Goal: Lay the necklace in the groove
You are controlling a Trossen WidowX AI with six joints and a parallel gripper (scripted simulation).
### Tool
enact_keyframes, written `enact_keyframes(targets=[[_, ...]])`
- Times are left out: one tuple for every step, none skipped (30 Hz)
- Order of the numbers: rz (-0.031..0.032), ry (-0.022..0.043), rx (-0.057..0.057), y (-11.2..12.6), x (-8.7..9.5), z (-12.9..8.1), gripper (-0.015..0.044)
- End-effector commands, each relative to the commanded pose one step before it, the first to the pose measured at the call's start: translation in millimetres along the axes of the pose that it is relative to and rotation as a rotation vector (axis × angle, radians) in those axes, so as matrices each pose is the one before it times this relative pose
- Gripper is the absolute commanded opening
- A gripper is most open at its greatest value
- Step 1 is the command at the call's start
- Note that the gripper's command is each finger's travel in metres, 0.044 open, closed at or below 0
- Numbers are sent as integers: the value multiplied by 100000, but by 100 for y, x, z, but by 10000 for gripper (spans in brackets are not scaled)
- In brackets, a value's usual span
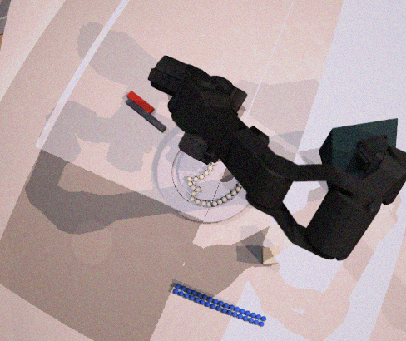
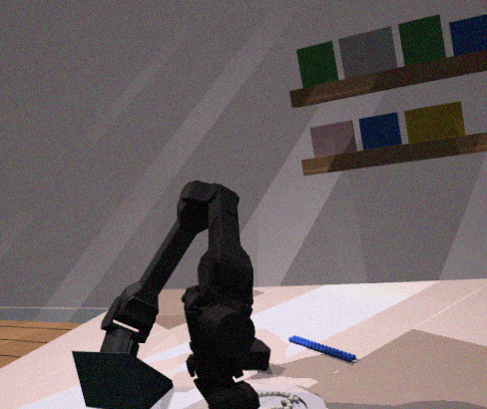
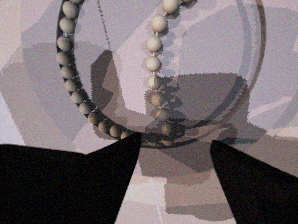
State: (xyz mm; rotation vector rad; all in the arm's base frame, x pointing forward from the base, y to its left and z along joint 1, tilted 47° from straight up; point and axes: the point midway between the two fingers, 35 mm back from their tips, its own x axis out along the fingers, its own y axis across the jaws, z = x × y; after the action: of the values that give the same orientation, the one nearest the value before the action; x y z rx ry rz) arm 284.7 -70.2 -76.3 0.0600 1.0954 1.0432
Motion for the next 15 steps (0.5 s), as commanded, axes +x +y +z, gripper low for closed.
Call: enact_keyframes(targets=[[135, 106, 196, 32, -151, -21, 367], [29, 70, 207, 7, -180, -41, 394], [21, 46, 138, 6, -120, -28, 420], [171, -232, 22, 34, 304, 80, 440], [-71, 106, 11, 0, -147, -1, 440], [-70, 106, 11, 0, -147, -1, 440], [-23, 35, 4, 0, -49, 0, 440], [0, 0, 0, 0, 0, 0, 440], [0, 0, 0, 0, 0, 0, 440], [0, 0, 0, 0, 0, 0, 440], [0, 0, 0, 0, 0, 0, 440], [0, 0, 0, 0, 0, 0, 440], [0, 0, 0, 0, 0, 0, 440], [0, 0, 0, 0, 0, 0, 440], [0, 0, 0, 0, 0, 0, 440]])
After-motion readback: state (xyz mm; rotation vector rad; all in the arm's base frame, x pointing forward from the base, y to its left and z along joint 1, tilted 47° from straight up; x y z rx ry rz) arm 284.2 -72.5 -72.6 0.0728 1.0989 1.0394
